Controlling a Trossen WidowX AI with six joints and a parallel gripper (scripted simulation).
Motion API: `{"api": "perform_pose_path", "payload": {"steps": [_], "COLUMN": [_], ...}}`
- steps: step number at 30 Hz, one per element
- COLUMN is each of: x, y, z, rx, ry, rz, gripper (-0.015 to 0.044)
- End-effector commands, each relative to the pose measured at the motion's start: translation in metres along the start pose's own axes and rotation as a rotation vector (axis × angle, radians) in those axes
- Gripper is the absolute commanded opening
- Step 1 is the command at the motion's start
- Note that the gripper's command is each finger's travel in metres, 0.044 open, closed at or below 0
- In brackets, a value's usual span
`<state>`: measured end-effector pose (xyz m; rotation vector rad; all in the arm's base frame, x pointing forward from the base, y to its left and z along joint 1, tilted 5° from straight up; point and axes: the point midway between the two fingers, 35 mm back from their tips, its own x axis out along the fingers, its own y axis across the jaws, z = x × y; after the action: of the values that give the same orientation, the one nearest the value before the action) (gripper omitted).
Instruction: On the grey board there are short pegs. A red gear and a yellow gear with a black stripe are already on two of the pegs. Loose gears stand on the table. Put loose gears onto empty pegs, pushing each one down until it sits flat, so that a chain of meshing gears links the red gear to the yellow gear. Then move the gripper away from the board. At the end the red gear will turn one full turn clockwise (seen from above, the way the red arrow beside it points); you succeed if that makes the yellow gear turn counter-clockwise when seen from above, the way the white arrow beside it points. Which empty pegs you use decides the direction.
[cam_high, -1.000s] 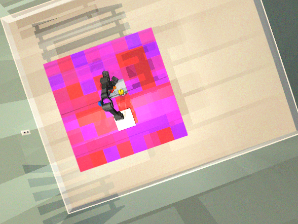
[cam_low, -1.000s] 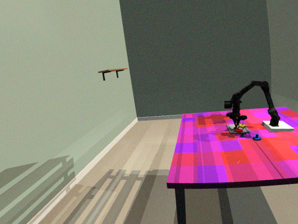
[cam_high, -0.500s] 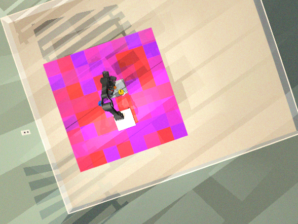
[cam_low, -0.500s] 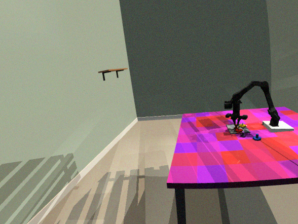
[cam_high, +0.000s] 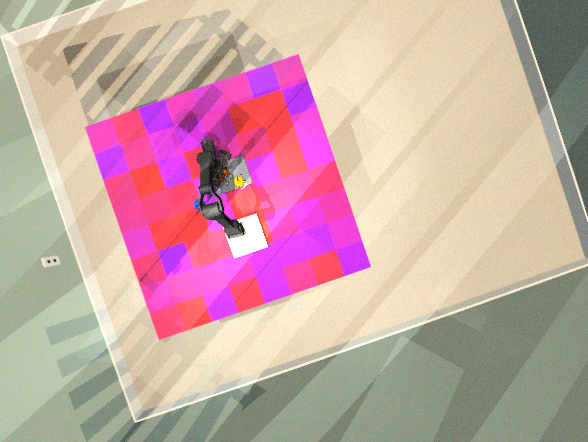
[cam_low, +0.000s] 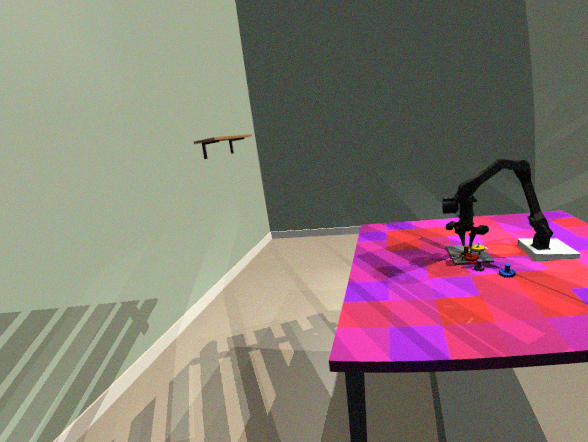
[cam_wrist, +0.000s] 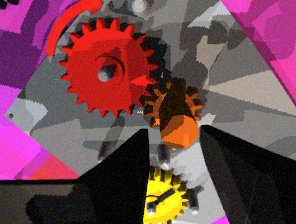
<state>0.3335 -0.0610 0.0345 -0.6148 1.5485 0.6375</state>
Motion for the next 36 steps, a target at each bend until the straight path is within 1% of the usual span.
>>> {"api": "perform_pose_path", "payload": {"steps": [1,3,6,7,9,17,18,22,24,36], "x": [-0.026,-0.038,-0.039,-0.033,-0.033,-0.032,-0.032,-0.031,-0.031,-0.031], "y": [-0.002,-0.001,-0.001,-0.001,0.006,0.06,0.068,0.099,0.109,0.11], "z": [0.002,0.001,0.001,0.003,0.012,0.066,0.071,0.093,0.099,0.099], "rx": [0.059,0.087,0.09,0.082,0.17,0.719,0.788,1.064,1.154,1.165], "ry": [-0.01,-0.011,-0.011,-0.011,-0.013,-0.023,-0.024,-0.022,-0.02,-0.02], "rz": [-0.015,-0.015,-0.015,-0.015,-0.016,-0.01,-0.008,0.002,0.005,0.005], "gripper": [0.014,0.014,0.014,0.0166,0.0219,0.0429,0.044,0.044,0.044,0.044]}}
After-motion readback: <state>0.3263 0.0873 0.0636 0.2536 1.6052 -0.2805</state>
